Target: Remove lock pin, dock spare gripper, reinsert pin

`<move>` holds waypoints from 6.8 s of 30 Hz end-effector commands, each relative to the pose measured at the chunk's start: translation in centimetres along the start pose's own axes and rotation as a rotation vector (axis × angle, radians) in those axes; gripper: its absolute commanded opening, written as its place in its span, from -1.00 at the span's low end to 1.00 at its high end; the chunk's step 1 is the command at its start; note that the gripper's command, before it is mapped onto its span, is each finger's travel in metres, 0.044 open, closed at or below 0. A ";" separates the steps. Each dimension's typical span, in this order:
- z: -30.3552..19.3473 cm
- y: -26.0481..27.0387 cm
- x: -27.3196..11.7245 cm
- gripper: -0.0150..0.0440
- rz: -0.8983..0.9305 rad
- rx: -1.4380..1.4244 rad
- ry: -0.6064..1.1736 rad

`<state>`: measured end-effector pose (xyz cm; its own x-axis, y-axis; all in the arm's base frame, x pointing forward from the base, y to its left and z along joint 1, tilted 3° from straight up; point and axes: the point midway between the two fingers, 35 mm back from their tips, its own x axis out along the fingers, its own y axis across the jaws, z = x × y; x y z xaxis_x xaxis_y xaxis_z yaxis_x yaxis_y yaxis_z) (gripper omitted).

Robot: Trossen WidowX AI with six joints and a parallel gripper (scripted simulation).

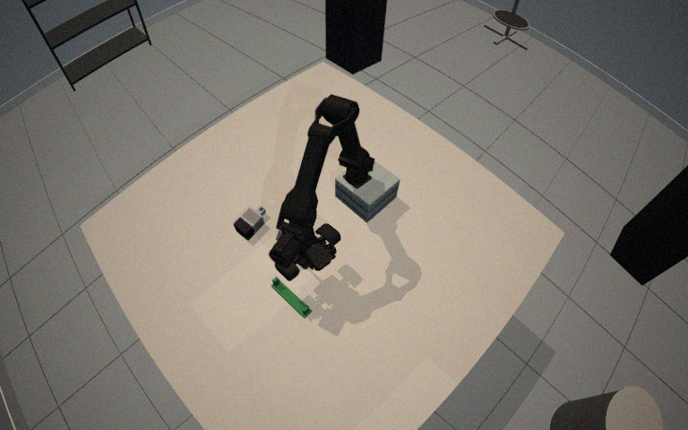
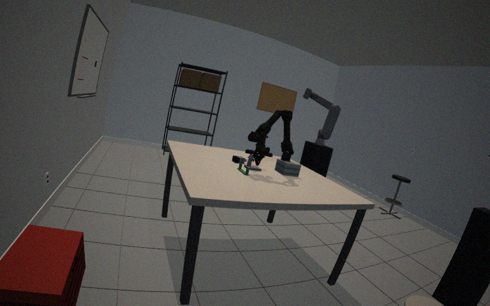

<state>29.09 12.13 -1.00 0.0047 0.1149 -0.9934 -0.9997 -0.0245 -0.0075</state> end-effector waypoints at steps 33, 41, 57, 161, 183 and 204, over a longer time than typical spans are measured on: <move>2.8 0.0 0.4 -0.49 0.000 0.003 0.003; 3.4 0.0 0.4 -0.49 -0.001 0.003 0.005; 4.7 0.0 0.3 -0.49 -0.001 0.003 0.007; 11.5 -9.4 0.8 -0.49 0.004 -0.047 0.005; 11.0 -9.4 3.9 -0.49 -0.013 -0.050 -0.003; 10.9 -9.4 4.9 -0.49 -0.019 -0.050 -0.007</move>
<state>38.22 23.75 -4.45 0.0238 0.1221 -0.9922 -0.9972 -0.0668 -0.0322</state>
